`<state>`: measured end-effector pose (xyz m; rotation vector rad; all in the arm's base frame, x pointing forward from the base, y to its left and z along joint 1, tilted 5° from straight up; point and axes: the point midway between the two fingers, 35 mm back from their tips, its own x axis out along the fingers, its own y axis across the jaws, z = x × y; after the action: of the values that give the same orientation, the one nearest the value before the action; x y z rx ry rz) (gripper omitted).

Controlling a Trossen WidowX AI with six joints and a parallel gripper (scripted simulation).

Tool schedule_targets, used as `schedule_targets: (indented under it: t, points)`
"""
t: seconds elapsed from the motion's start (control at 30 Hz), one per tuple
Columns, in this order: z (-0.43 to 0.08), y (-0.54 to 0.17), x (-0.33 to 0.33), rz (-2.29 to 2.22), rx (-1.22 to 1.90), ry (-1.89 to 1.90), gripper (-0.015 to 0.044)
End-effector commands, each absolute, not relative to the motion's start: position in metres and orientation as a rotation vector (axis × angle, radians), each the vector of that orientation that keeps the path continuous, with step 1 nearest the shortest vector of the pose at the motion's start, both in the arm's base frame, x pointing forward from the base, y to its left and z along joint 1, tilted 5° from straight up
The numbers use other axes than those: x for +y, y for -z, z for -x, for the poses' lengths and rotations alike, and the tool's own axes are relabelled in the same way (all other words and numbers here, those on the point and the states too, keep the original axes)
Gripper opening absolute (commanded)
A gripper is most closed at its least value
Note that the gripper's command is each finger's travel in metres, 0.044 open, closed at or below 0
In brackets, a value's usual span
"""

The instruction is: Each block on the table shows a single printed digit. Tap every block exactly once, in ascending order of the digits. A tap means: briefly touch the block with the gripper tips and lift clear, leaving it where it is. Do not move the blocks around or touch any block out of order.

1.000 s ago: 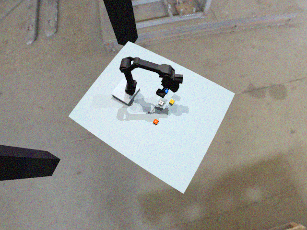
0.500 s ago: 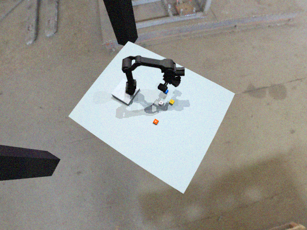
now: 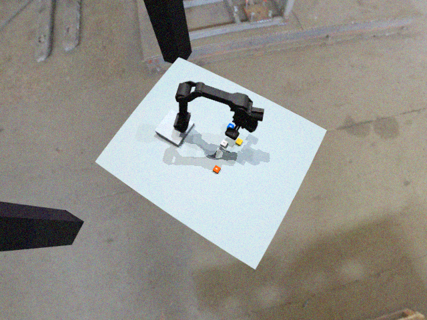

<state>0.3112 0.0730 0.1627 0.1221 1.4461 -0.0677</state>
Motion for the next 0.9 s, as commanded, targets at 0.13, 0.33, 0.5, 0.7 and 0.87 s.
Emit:
schedule_targets:
  t: [0.13,0.33,0.5,0.7,0.87]
  points:
    - [-0.332,-0.162,0.043,-0.122,1.454,0.072,0.0400]
    - [-0.332,-0.162,0.043,-0.122,1.454,0.072,0.0400]
    - [-0.332,-0.162,0.043,-0.122,1.454,0.072,0.0400]
    - [-0.325,-0.162,0.040,-0.122,1.455,0.072,0.0400]
    - [-0.274,-0.155,0.018,-0.120,1.459,0.074,0.0400]
